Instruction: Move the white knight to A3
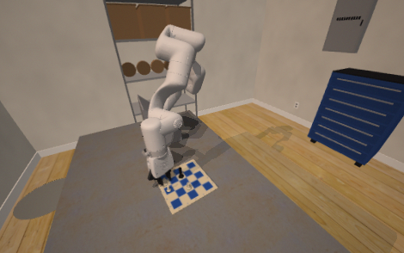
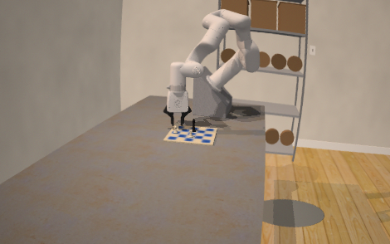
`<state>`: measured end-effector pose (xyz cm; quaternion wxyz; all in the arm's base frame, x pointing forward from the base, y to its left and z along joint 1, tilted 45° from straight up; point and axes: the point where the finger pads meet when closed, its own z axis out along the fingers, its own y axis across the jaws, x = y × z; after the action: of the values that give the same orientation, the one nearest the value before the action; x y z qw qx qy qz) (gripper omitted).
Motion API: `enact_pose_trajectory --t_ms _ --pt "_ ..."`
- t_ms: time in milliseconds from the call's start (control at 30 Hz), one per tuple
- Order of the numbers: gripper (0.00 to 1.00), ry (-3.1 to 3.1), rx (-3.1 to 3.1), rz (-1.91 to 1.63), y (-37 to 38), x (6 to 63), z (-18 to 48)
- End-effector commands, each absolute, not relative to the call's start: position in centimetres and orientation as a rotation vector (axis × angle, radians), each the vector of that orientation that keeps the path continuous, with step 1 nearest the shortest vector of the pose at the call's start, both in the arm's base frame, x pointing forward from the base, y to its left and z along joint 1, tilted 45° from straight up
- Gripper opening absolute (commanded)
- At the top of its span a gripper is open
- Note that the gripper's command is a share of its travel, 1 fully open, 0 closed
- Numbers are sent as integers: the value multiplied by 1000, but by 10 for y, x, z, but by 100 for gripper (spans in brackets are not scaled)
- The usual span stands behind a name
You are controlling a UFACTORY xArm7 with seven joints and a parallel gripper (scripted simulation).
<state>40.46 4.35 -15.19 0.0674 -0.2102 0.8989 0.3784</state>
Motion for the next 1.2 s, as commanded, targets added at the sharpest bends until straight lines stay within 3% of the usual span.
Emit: enact_pose_trajectory --t_ms 0,1167 --pt "39 2709 -631 1134 48 406 -158" --pt "39 2709 -631 1134 51 406 -161"
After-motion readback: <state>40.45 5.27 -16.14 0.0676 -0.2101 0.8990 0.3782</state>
